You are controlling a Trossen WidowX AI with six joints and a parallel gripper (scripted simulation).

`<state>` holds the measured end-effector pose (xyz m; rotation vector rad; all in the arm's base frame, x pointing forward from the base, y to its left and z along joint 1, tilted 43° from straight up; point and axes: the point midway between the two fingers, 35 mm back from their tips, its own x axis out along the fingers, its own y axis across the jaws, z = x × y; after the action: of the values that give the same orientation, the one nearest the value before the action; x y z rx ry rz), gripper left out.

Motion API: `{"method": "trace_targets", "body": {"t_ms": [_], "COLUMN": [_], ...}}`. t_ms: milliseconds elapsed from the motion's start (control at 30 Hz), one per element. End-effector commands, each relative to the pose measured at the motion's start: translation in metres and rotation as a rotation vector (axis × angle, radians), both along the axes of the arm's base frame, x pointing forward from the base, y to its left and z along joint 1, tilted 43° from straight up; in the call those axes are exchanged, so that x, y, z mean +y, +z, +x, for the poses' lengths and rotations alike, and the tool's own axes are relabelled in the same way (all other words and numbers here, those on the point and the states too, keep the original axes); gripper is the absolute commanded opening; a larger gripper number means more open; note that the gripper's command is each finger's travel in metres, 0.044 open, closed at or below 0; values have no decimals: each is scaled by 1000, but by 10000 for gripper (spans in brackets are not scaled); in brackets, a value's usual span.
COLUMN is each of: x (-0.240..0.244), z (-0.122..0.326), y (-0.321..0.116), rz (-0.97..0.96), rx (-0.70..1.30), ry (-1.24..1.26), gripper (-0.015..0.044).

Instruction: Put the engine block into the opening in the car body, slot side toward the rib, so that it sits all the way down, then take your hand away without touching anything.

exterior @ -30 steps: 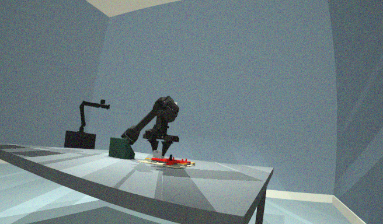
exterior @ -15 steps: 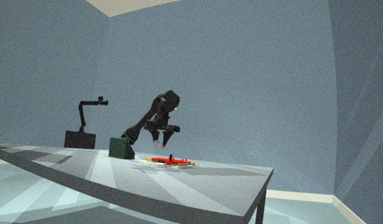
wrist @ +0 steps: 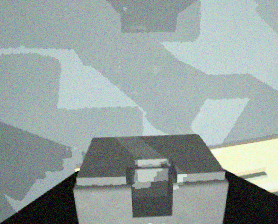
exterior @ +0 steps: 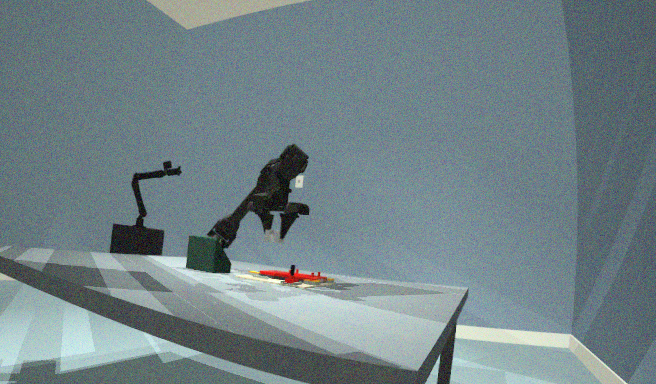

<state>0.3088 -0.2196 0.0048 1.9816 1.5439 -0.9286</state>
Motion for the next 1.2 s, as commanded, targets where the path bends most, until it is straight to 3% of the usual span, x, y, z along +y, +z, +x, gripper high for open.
{"method": "trace_targets", "body": {"t_ms": [0, 1167], "x": [1, 6], "z": [0, 1], "y": [-1, -7], "rz": [-14, -183], "rx": [-50, -841], "ry": [65, 966], "gripper": [0, 0]}}
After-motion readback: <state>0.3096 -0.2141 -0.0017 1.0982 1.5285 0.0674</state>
